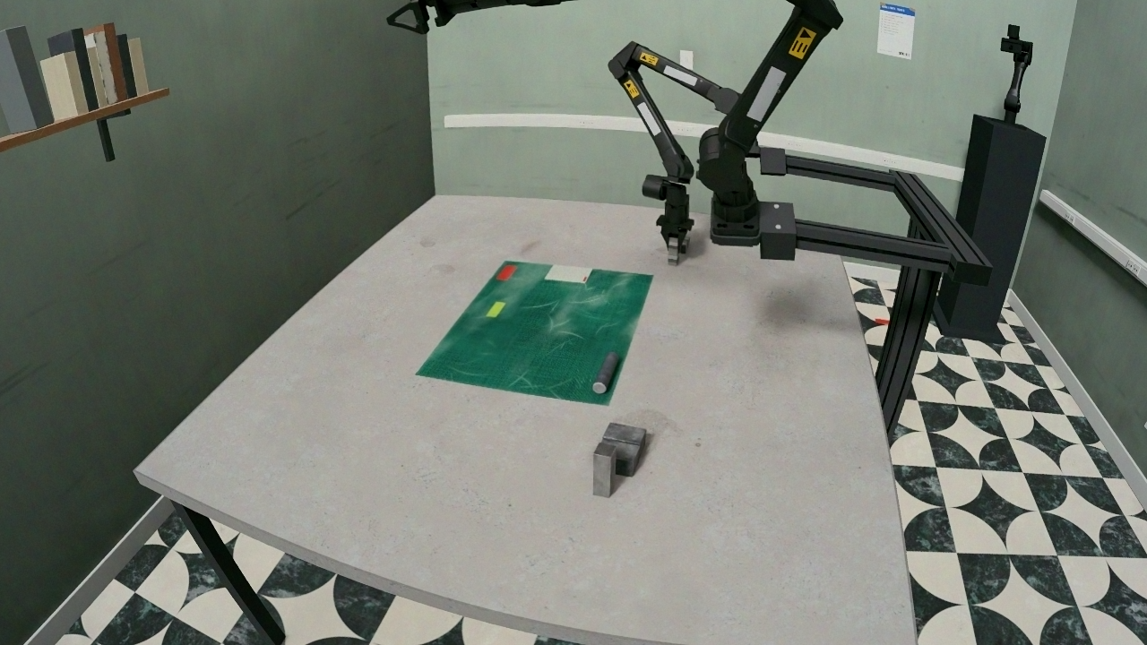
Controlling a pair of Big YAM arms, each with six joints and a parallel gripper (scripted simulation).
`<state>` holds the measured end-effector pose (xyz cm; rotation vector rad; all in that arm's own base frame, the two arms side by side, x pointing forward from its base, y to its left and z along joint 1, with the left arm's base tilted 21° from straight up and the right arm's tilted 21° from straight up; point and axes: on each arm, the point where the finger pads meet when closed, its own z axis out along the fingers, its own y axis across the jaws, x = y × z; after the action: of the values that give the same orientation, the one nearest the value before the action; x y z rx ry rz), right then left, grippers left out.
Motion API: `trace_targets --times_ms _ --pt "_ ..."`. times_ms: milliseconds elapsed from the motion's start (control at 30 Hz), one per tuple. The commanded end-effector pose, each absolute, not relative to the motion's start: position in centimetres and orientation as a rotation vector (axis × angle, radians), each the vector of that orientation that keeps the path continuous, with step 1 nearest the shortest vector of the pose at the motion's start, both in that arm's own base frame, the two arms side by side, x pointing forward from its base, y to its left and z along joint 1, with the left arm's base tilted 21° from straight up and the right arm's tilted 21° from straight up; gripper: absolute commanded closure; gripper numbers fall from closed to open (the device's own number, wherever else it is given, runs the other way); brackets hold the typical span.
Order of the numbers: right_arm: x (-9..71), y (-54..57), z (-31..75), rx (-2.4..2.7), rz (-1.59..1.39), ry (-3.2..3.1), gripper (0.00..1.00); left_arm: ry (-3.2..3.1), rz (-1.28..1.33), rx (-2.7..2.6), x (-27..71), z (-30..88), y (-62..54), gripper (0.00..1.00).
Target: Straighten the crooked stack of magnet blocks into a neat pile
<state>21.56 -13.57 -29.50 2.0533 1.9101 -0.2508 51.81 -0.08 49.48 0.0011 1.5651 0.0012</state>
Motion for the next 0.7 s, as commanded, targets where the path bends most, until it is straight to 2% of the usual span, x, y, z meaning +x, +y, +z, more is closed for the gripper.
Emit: trace_targets --times_ms 0,200,233,667 --pt "21.37 -13.9 -29.3 2.069 -0.253 1.898 0.72 1.51 -0.002 0.022 51.49 51.91 -0.97 0.0" --pt "21.37 -13.9 -29.3 2.069 -0.253 1.898 0.72 1.51 -0.002 0.022 51.49 51.91 -0.97 0.0" --pt "21.37 -13.9 -29.3 2.069 -0.253 1.898 0.4 1.51 -0.002 0.022 51.49 51.91 -0.97 0.0" --pt "21.37 -13.9 -29.3 2.069 -0.253 1.898 0.4 1.51 -0.002 0.022 51.49 51.91 -0.97 0.0"
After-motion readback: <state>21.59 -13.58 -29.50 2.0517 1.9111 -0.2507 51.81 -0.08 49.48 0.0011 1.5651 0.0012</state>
